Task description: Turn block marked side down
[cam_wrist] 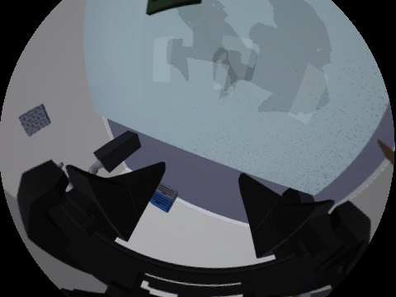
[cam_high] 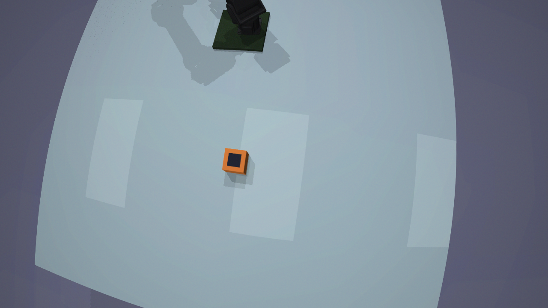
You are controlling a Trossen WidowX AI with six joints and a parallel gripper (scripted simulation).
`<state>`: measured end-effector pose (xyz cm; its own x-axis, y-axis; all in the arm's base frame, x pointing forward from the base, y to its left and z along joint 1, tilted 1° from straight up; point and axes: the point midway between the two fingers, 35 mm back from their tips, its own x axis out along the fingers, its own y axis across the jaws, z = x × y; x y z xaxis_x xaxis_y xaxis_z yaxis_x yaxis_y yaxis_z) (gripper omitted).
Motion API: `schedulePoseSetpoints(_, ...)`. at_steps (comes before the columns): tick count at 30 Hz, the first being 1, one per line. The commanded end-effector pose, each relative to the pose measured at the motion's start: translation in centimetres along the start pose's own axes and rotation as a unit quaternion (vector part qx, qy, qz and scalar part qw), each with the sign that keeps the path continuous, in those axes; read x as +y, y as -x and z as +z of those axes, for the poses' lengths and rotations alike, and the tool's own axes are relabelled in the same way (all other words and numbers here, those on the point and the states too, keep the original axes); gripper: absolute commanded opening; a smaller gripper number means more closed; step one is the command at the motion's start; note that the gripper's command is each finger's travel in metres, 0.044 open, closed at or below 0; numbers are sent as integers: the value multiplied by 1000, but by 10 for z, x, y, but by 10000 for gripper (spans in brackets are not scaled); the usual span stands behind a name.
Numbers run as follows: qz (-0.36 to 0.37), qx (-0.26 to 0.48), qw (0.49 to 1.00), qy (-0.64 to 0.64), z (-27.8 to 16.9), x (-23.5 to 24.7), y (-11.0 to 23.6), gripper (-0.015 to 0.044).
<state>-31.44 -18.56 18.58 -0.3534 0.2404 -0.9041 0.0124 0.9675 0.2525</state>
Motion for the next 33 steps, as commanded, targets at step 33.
schedulePoseSetpoints(33,-209,-92,973,-13,378,-170,173,440)
